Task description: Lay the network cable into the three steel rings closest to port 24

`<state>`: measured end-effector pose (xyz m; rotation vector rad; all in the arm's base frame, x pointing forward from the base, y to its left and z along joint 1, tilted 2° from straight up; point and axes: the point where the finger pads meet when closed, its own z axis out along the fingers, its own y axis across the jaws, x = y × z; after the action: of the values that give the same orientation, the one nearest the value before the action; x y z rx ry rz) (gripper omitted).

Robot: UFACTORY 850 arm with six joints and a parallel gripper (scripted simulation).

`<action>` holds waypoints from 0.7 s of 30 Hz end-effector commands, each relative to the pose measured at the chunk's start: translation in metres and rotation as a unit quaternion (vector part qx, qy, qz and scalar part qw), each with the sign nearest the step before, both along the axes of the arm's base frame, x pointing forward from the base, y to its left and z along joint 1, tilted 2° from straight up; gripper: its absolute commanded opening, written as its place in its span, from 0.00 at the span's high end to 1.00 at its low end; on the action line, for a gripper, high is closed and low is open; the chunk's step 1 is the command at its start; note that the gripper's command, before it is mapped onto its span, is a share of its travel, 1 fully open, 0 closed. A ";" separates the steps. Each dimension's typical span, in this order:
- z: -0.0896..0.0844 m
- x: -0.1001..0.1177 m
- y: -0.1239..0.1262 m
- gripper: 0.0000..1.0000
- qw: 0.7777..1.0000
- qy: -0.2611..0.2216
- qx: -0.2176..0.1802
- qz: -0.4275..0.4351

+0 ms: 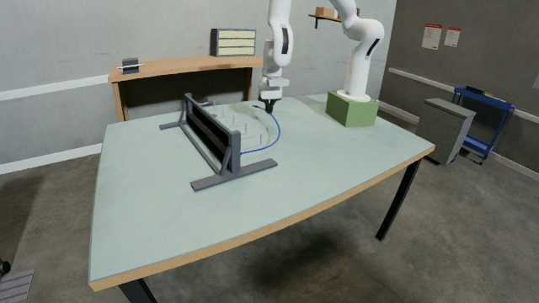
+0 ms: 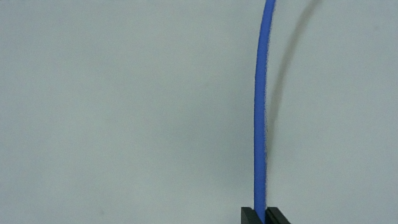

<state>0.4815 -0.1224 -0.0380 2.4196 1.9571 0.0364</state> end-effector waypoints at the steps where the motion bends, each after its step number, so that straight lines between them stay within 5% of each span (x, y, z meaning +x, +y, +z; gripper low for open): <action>1: 0.015 0.034 -0.016 1.00 1.000 0.003 -0.002 0.015; 21: 0.070 0.144 -0.073 1.00 0.998 0.003 -0.003 0.068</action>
<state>0.5949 -0.1801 0.0186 2.3044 2.0787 0.0230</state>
